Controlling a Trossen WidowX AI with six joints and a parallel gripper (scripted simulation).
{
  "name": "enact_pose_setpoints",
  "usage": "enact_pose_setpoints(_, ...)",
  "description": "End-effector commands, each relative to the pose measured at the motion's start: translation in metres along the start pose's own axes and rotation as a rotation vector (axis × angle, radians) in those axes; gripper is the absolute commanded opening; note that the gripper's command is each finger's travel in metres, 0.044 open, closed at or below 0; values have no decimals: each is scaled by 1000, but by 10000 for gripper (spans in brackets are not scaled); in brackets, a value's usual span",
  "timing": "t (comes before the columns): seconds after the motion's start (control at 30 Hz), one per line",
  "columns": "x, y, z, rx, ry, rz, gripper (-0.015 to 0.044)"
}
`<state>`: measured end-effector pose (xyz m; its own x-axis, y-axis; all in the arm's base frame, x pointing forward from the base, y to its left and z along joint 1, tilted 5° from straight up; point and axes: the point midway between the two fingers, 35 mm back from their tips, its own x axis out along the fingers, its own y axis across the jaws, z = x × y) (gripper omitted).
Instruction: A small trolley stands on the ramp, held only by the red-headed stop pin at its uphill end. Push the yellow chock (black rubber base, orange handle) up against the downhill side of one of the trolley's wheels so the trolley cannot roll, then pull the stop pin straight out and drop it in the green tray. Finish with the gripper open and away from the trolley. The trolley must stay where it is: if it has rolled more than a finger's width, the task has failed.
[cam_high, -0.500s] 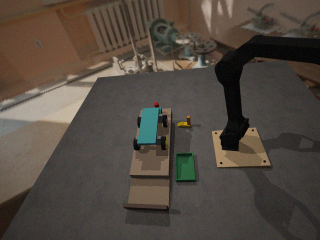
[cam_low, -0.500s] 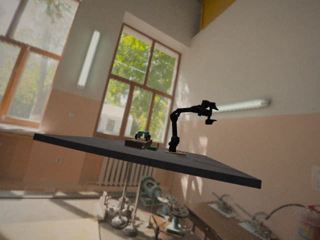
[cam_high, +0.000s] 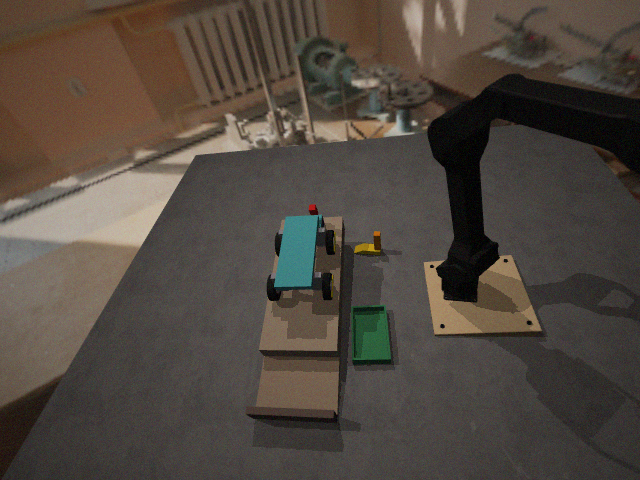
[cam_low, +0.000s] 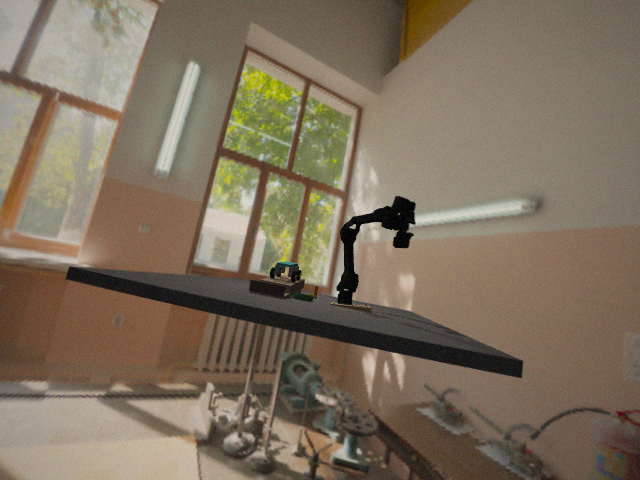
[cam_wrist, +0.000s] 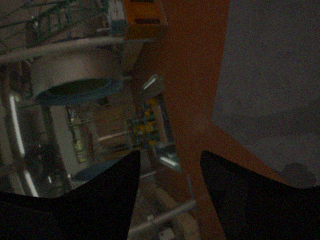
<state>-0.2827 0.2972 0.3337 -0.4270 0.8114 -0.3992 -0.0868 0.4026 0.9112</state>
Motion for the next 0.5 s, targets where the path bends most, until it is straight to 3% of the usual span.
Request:
enact_pose_setpoints(0.0, 1, 4, 32, 4, -58, -8, 190)
enact_pose_setpoints(0.47, -4, -1, 162, 54, -315, -88, 190)
